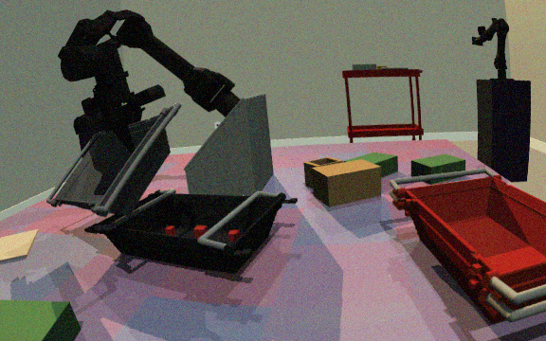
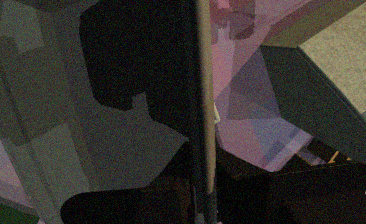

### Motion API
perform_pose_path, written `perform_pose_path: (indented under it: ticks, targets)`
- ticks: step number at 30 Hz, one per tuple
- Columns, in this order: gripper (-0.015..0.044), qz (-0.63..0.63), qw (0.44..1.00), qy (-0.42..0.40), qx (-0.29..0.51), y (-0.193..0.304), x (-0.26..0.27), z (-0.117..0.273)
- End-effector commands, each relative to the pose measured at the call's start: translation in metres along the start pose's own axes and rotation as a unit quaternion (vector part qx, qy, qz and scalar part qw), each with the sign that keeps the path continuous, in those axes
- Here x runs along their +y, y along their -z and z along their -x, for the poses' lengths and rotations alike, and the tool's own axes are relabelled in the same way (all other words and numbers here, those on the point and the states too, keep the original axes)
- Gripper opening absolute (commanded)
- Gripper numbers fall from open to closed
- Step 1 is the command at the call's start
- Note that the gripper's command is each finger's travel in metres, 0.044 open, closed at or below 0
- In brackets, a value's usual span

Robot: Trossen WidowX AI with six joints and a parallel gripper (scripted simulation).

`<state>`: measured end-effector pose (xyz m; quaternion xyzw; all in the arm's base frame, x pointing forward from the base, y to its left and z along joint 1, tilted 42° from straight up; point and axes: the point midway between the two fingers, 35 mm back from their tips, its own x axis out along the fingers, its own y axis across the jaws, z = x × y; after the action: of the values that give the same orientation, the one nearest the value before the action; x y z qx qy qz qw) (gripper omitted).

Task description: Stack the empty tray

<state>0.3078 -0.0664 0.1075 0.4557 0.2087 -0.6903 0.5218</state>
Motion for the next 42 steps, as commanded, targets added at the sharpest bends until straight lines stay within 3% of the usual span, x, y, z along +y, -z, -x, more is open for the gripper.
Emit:
perform_pose_path:
  ticks: [1,31,42]
  targets:
    - [0.0,0.016,1.0,-0.017,-0.004,0.018,0.002,0.009]
    - [0.0,0.143,0.985,-0.07,-0.067,0.135,-0.041,0.013]
    - [0.0,0.145,0.984,-0.072,-0.068,0.137,-0.043,0.013]
